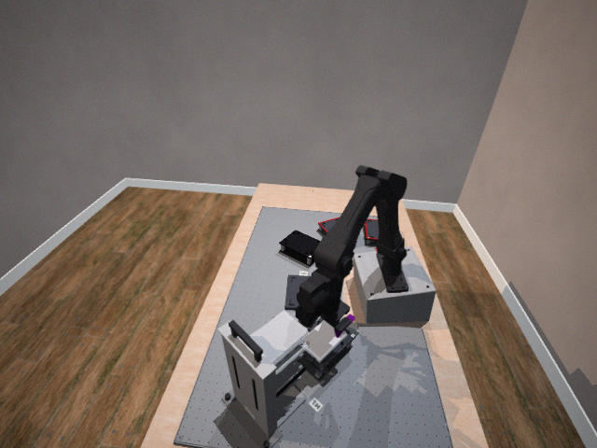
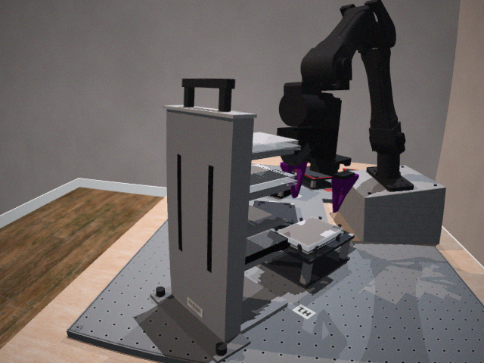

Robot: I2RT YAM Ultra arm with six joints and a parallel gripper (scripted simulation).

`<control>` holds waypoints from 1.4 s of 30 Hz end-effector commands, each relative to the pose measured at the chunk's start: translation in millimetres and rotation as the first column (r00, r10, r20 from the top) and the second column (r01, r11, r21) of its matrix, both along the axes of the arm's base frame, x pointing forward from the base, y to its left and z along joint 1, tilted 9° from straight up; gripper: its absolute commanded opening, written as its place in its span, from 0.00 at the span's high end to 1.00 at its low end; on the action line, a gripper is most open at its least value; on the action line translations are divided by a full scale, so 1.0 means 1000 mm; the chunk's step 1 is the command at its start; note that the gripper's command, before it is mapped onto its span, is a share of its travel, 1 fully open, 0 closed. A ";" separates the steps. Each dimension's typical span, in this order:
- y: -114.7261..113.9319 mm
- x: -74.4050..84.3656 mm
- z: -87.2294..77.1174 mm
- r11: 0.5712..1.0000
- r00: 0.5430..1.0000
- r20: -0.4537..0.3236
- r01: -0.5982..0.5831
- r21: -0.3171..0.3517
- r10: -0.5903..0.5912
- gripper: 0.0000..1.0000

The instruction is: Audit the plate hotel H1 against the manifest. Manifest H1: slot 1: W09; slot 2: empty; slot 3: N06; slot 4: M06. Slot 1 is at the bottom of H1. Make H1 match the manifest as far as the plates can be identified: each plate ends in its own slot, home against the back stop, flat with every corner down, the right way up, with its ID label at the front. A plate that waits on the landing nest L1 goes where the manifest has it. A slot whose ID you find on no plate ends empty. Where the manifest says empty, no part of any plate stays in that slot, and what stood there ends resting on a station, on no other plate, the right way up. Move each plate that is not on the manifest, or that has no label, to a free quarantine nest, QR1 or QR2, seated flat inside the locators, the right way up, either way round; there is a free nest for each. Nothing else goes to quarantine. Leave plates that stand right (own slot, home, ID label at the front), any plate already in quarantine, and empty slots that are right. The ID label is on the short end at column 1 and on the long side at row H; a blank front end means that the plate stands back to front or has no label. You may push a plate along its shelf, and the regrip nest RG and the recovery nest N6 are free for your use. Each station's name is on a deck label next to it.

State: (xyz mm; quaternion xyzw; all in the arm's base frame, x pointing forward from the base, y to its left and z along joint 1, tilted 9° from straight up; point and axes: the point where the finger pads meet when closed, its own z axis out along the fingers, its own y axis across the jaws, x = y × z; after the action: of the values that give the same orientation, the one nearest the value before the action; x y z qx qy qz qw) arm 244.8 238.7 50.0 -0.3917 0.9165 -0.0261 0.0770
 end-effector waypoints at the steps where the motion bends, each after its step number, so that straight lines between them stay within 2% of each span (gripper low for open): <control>1: 0.001 0.001 0.002 1.000 1.000 0.005 0.003 0.006 -0.003 0.00; 42: 0.002 0.009 -0.047 1.000 1.000 0.005 0.002 0.006 -0.003 0.00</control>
State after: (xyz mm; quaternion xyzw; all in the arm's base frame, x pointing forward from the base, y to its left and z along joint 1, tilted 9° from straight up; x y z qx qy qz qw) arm 248.6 234.8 0.5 -0.3894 0.9182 -0.0307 0.0658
